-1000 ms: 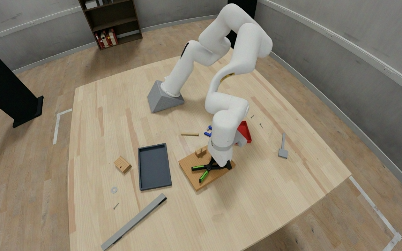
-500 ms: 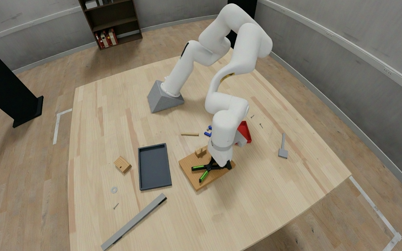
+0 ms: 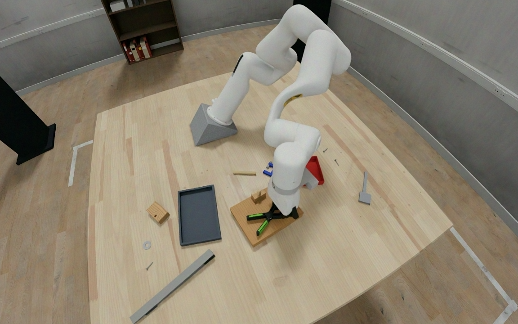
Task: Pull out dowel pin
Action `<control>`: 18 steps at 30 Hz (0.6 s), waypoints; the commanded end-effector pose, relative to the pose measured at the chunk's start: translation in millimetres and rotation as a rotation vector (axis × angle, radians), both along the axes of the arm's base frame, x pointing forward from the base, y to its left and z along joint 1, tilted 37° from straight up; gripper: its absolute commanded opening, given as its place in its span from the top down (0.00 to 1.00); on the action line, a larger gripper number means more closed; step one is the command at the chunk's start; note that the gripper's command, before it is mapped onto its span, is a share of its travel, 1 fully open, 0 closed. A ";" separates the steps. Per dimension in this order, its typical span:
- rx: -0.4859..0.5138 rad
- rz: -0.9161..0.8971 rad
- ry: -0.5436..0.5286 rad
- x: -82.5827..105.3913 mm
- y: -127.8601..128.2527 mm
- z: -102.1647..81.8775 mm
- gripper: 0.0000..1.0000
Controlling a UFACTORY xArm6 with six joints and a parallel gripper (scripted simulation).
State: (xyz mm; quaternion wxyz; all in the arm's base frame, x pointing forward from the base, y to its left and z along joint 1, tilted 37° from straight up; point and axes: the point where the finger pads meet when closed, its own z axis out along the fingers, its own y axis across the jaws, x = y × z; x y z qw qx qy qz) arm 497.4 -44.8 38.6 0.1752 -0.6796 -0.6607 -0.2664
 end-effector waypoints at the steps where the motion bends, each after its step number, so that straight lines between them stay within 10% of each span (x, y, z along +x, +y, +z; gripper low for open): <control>1: -0.002 -0.002 -0.004 1.2 -1.3 1.5 0.45; 18: -0.002 -0.002 -0.004 -0.6 -9.6 12.7 0.45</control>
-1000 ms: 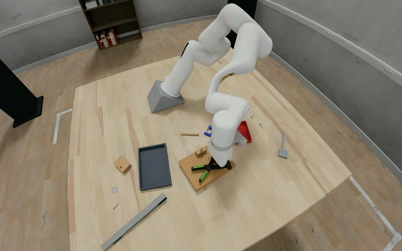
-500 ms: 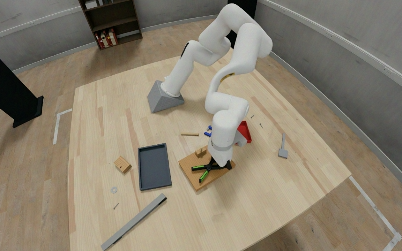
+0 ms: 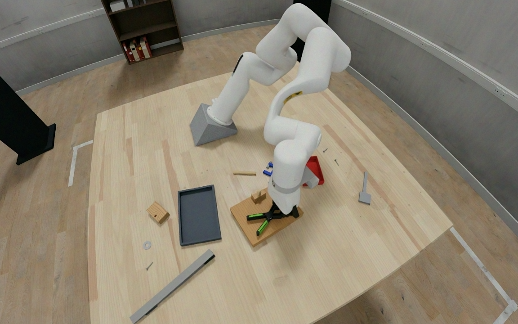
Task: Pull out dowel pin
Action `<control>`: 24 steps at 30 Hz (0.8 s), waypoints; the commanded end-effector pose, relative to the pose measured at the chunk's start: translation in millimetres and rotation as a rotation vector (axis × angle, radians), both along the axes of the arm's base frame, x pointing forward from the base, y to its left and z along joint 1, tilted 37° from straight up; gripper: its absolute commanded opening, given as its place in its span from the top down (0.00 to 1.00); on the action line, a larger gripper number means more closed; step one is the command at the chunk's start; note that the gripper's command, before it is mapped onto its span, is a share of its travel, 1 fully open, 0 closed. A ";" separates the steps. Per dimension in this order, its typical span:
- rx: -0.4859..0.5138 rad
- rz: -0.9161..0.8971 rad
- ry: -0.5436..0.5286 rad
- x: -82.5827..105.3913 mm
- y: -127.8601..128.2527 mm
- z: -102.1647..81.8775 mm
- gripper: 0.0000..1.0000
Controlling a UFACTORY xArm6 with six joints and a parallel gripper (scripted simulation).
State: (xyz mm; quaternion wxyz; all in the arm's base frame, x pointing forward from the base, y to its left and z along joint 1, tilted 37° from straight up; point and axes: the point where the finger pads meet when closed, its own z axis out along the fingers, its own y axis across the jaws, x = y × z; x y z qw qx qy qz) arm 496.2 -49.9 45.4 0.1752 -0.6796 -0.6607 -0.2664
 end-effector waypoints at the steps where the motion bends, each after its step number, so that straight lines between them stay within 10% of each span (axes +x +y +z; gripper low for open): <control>1: -0.002 -0.002 -0.004 0.2 -5.6 7.3 0.45; 24: -0.002 -0.002 -0.004 -5.7 -31.8 42.7 0.45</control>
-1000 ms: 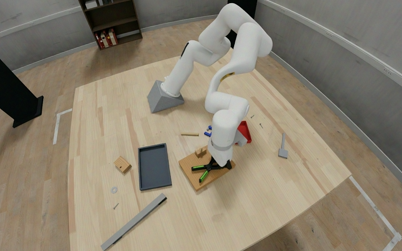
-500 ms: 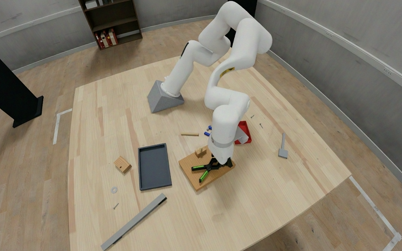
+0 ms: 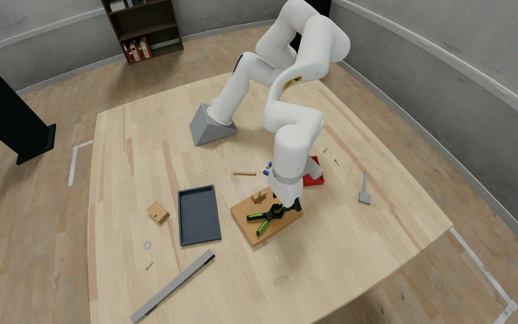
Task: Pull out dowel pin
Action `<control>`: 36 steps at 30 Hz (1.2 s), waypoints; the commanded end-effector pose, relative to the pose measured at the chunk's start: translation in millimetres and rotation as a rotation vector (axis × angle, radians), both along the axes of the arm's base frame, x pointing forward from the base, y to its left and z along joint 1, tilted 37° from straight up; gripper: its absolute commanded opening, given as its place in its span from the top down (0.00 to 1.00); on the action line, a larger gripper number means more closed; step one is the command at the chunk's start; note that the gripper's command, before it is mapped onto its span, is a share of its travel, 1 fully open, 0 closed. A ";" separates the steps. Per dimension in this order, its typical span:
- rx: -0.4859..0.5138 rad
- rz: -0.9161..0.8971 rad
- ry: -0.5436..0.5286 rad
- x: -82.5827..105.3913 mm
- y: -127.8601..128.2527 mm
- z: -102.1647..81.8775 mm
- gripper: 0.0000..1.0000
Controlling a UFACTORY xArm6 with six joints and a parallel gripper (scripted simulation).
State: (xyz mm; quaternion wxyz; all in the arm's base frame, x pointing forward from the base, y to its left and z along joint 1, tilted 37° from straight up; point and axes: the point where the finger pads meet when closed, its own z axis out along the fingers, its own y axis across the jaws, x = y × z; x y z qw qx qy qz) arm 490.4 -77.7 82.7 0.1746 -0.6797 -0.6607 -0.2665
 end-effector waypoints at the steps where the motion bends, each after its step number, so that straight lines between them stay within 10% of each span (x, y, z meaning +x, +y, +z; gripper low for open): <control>1: -0.001 -0.001 -0.003 -0.1 -5.2 7.0 0.45; 36: -0.001 -0.001 -0.003 -2.4 -16.4 20.5 0.45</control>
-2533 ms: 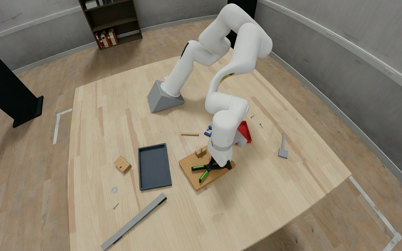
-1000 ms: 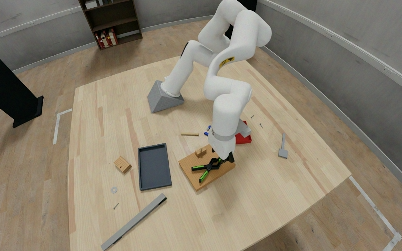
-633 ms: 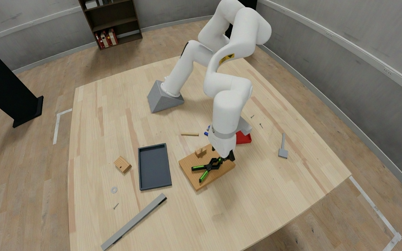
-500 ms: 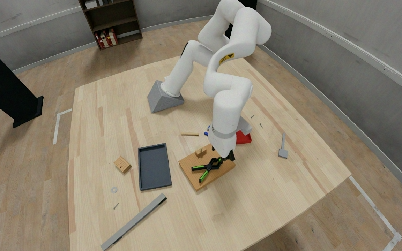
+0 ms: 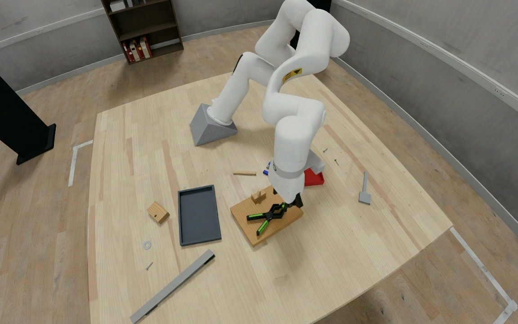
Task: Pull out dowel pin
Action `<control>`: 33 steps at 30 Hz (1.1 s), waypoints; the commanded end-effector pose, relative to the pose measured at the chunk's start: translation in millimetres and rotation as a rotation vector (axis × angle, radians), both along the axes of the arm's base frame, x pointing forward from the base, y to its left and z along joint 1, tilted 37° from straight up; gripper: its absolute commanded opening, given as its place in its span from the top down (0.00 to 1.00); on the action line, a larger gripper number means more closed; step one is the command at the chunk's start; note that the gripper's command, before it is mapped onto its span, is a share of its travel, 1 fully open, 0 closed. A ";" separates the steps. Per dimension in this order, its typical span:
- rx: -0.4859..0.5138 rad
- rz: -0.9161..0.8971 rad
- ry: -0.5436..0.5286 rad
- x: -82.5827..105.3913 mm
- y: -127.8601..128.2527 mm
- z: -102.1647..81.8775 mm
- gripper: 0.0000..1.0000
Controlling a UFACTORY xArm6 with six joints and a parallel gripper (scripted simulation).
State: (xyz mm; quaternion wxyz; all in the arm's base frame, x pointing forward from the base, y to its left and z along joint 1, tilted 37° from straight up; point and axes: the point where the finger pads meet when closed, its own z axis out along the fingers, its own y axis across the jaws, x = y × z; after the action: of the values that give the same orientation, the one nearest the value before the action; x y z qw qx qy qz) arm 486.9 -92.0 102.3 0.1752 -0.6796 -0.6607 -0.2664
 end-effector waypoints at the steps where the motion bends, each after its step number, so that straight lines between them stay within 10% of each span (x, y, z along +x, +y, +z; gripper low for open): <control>1: -0.002 -0.002 -0.003 1.7 -6.2 -2.6 0.45; 7: -0.002 -0.008 0.001 2.5 -63.8 -54.6 0.45; 8: -0.002 -0.008 0.001 2.4 -64.5 -55.3 0.45; 9: -0.002 -0.008 0.001 2.4 -64.5 -55.3 0.23; 33: -0.002 -0.008 0.001 2.4 -64.5 -55.3 0.23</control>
State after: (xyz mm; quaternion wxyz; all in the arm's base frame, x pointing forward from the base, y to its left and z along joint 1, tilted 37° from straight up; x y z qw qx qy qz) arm 488.4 -154.9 45.5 0.1761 -0.6823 -0.6579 -0.2657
